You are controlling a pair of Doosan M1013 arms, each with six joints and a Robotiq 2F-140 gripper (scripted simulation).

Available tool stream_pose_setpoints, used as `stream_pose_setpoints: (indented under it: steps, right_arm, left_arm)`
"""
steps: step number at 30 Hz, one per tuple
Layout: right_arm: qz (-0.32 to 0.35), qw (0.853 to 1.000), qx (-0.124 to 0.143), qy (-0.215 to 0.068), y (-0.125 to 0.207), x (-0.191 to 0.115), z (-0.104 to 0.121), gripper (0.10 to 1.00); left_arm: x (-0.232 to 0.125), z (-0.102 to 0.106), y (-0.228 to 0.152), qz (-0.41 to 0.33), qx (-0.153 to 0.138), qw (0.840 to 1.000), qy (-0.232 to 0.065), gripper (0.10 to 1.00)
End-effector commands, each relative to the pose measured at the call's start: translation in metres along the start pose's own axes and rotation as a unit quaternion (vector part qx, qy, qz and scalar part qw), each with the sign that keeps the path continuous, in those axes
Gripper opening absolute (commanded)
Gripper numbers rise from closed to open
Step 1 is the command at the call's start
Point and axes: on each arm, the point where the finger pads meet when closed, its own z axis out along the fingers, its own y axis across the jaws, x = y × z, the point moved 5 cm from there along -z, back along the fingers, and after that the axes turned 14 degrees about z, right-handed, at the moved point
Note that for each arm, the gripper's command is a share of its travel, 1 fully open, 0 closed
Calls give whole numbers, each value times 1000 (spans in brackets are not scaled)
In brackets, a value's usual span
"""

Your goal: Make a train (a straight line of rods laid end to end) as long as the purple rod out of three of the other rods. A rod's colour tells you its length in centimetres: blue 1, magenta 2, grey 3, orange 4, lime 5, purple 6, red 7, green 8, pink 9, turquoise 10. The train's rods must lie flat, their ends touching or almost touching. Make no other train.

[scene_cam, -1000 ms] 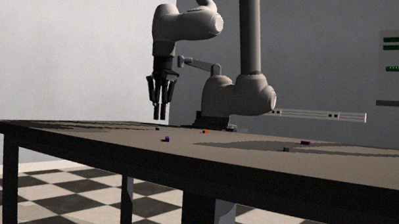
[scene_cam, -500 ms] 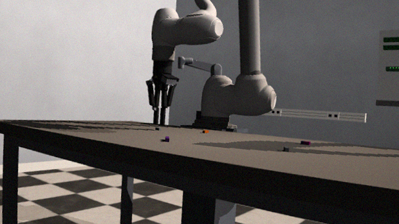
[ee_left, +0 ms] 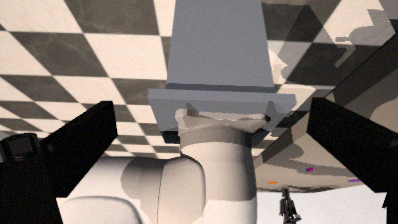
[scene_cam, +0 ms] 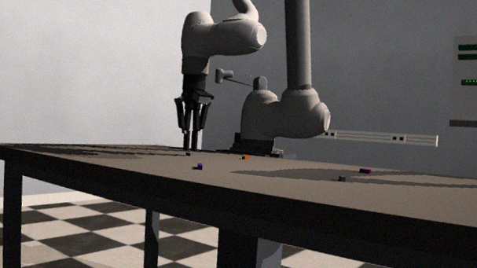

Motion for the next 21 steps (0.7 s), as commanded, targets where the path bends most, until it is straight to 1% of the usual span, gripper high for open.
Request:
stream_pose_setpoints:
  steps: [1,21]
  right_arm:
    - [0,1000,0,0,0,0,0,231]
    - [0,1000,0,0,0,0,2,231]
  left_arm:
    - [0,0,0,0,0,1000,0,1000]
    - [0,0,0,0,0,1000,0,1000]
